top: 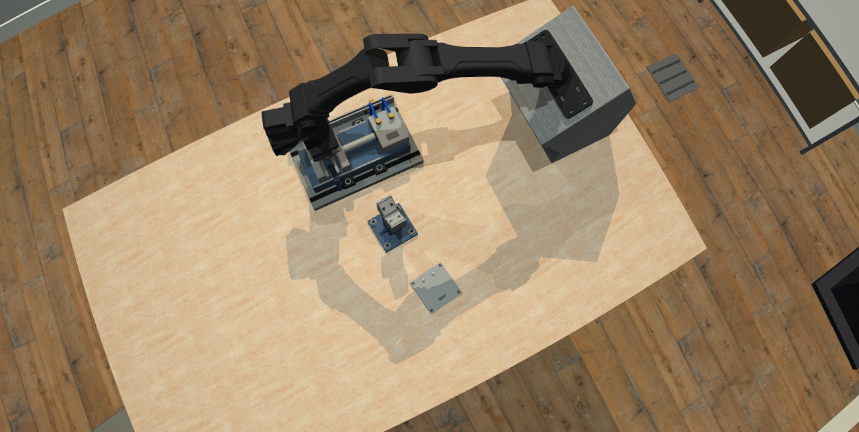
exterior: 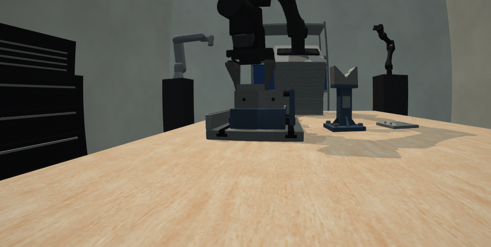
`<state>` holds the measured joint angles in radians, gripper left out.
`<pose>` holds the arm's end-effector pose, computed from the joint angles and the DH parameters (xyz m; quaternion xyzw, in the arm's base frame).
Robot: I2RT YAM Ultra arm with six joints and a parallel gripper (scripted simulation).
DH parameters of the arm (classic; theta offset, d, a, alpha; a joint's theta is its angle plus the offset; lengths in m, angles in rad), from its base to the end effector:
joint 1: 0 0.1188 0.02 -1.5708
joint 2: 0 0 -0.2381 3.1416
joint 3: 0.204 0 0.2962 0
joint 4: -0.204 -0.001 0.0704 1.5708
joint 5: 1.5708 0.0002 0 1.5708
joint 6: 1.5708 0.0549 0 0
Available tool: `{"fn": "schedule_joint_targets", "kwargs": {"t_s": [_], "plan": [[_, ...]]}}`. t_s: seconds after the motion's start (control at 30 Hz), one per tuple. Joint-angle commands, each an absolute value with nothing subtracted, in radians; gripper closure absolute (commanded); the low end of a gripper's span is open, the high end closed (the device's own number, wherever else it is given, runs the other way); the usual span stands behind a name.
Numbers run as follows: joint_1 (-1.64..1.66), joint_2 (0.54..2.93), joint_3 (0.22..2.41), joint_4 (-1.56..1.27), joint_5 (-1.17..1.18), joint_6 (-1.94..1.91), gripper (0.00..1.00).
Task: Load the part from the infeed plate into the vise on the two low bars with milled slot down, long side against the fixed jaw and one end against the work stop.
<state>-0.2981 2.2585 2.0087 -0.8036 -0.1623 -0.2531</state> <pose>0.5081 -0.1458 0.1808 0.0010 0.9638 0.0060 0.2667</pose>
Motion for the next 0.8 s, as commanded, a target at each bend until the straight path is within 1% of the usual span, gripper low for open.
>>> {"fn": "schedule_joint_targets", "kwargs": {"t_s": [0.0, 0.77], "plan": [[-0.296, 2.23, 2.049, -0.818, -0.16, -0.252, 1.0], [-0.297, 2.238, 2.059, -0.812, -0.161, -0.254, 1.0]]}}
